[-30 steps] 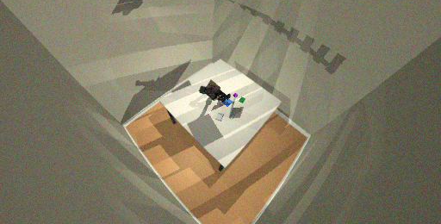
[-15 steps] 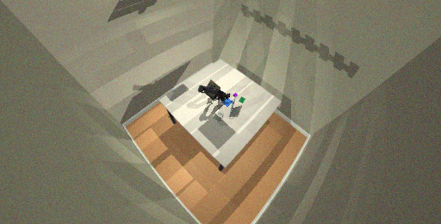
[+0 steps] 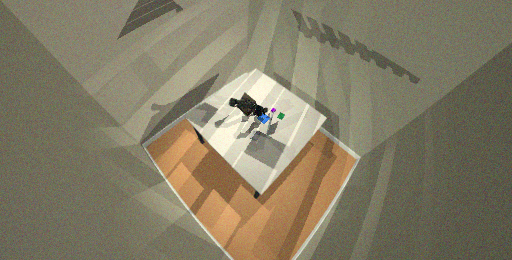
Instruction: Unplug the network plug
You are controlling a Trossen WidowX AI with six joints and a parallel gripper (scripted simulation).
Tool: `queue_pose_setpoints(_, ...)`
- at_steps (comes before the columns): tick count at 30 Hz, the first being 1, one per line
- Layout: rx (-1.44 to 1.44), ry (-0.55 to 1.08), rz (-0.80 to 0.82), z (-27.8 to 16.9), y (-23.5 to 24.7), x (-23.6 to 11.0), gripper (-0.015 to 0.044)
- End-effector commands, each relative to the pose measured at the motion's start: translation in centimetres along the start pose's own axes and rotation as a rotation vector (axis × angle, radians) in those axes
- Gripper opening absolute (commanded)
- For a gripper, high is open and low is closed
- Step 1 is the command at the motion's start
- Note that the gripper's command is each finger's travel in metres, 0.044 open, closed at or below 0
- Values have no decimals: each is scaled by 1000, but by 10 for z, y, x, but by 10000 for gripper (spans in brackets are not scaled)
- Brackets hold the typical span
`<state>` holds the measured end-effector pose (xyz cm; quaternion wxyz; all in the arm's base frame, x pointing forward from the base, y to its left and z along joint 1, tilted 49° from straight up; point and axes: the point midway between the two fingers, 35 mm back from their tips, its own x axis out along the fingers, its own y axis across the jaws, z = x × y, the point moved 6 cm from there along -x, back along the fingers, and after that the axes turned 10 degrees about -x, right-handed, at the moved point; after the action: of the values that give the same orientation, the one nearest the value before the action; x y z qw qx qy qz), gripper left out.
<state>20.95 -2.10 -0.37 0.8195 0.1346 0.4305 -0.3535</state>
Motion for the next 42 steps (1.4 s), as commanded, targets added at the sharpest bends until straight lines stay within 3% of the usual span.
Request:
queue_pose_setpoints(1,7,-8,6,3,5,-5,156)
queue_pose_setpoints(42,7,-10,6,6,31,-52,156)
